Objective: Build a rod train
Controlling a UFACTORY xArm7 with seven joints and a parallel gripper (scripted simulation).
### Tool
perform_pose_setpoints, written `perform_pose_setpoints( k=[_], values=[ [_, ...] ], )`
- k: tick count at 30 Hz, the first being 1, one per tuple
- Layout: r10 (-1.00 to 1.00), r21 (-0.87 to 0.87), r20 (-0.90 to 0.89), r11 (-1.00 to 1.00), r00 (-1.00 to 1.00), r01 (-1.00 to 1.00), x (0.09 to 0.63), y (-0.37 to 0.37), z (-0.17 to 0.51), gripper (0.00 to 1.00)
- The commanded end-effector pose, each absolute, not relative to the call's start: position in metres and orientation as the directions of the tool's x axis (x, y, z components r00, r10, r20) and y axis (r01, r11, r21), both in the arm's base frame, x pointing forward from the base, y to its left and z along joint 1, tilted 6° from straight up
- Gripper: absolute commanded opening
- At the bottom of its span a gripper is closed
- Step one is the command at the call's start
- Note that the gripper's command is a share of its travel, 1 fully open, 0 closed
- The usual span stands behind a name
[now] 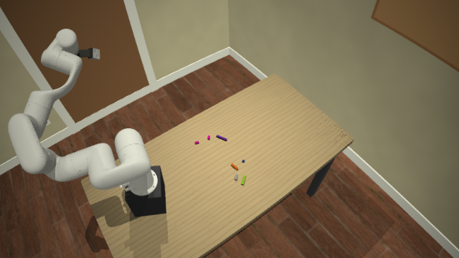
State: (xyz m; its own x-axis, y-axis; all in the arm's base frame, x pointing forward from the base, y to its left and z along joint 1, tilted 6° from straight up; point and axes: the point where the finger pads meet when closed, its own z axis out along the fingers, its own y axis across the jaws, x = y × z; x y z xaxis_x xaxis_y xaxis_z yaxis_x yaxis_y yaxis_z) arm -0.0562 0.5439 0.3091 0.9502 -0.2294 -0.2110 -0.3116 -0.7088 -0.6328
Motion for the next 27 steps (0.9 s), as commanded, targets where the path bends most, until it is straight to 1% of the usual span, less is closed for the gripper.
perform_pose_setpoints(
  k=[1,4,15,17,18,27],
  values=[
    [-0.297,-0.613,-0.204,-0.704,0.933,-0.358,-0.019,0.552,0.29,1.0],
    [-0.331,-0.601,-0.2,-0.702,0.922,-0.383,0.0,0.552,0.28,1.0],
    [-0.5,-0.538,-0.177,-0.672,0.848,-0.509,0.096,0.543,0.225,1.0],
    [-0.5,-0.538,-0.177,-0.672,0.848,-0.509,0.096,0.543,0.225,1.0],
    [-0.541,-0.521,-0.171,-0.66,0.824,-0.541,0.12,0.537,0.211,1.0],
    [-0.651,-0.47,-0.149,-0.615,0.744,-0.632,0.186,0.512,0.17,1.0]
  ],
)
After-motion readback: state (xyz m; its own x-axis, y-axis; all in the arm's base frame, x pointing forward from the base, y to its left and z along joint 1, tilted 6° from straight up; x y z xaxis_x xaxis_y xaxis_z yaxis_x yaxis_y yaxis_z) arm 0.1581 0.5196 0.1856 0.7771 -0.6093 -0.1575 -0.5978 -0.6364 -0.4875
